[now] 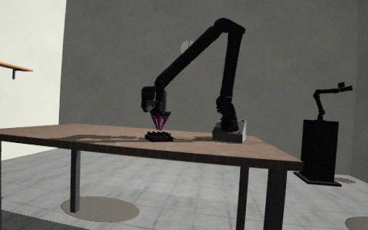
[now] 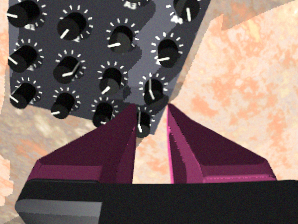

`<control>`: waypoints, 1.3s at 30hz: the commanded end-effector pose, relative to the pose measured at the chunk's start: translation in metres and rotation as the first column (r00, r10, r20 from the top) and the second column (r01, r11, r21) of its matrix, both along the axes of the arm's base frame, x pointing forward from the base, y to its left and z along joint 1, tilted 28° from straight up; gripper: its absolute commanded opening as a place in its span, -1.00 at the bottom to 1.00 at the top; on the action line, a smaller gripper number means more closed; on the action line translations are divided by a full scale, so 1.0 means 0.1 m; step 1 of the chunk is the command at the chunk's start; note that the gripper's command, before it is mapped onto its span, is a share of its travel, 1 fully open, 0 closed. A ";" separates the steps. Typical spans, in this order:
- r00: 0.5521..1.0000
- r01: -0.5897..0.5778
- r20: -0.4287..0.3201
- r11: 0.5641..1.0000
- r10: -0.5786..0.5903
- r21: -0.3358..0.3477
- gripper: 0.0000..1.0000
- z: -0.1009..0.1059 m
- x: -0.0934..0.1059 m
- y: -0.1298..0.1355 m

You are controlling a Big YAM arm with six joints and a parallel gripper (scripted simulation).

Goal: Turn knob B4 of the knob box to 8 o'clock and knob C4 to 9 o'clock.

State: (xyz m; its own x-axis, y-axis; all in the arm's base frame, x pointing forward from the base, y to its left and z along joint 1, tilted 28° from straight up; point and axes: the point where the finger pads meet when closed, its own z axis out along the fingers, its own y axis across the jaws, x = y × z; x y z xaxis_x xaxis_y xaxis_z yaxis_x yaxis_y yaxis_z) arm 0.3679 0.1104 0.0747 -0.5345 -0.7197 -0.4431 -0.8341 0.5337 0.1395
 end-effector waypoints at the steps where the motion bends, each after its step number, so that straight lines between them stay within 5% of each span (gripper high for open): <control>1: 1.000 -0.002 0.027 1.000 0.002 0.007 -0.62 0.12 0.17 0.05; 29: 1.000 -0.002 0.030 1.000 0.002 0.007 -0.62 0.11 0.17 0.06; 39: 1.000 0.000 0.000 1.000 0.000 0.003 -0.62 -0.08 0.04 0.08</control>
